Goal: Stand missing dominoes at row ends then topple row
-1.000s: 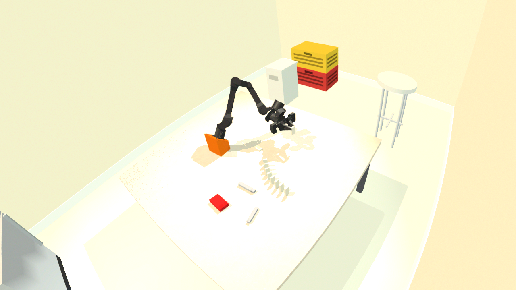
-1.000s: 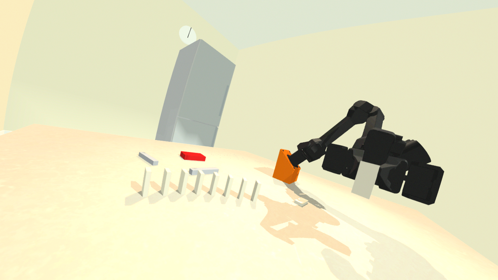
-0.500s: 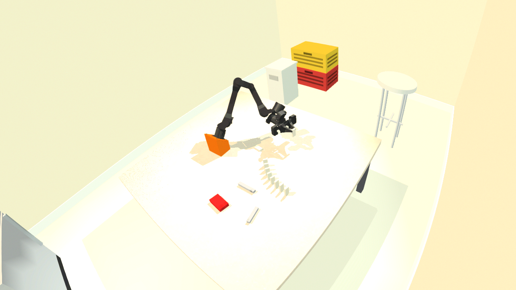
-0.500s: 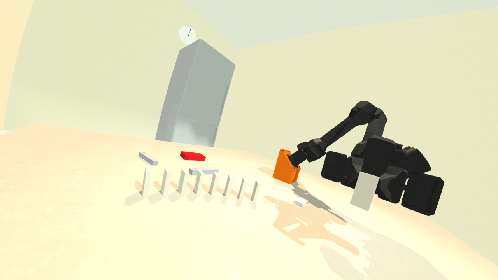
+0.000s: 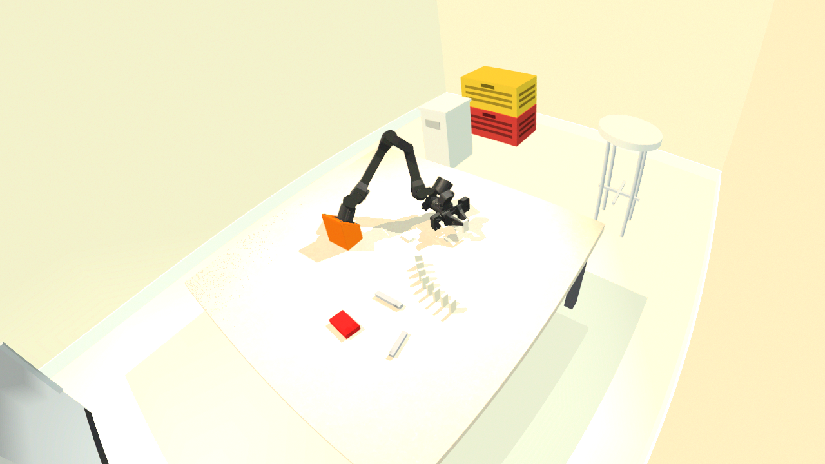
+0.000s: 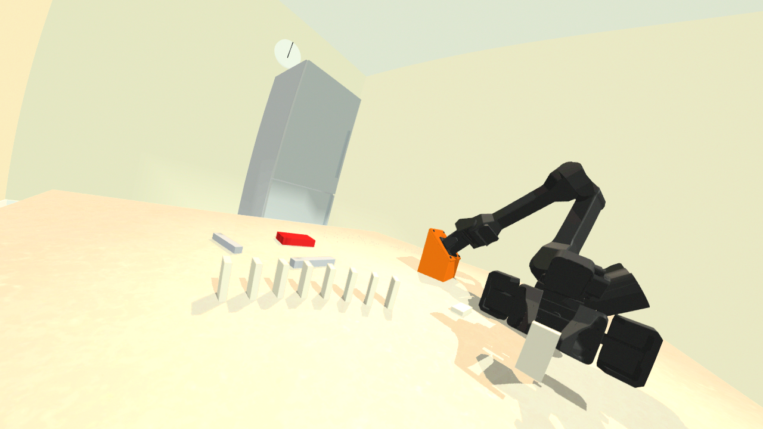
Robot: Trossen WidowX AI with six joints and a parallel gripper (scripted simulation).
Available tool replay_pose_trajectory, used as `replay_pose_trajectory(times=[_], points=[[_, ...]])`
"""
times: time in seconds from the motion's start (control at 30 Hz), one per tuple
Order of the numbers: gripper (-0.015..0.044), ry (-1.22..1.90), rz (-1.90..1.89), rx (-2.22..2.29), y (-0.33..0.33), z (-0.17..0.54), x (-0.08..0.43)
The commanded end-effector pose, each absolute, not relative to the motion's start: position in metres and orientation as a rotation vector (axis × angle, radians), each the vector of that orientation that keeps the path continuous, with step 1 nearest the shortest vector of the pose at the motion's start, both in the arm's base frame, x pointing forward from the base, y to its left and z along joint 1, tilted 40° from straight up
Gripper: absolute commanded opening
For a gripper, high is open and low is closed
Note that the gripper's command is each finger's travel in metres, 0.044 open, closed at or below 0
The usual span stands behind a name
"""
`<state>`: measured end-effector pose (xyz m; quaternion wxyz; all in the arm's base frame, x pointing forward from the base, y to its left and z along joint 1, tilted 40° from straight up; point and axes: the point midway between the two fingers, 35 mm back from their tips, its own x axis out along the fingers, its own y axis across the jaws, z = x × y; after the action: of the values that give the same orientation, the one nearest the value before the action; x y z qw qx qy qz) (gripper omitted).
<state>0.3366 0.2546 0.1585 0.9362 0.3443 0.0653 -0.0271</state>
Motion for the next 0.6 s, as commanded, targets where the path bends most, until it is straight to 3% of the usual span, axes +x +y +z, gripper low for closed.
replay_pose_trajectory(times=[0.0, 0.53, 0.57], points=[[0.0107, 0.131, -0.059, 0.707, 0.263, 0.146, 0.335], [0.0107, 0.132, -0.059, 0.705, 0.274, 0.131, 0.331], [0.0133, 0.132, -0.059, 0.705, 0.274, 0.131, 0.331]])
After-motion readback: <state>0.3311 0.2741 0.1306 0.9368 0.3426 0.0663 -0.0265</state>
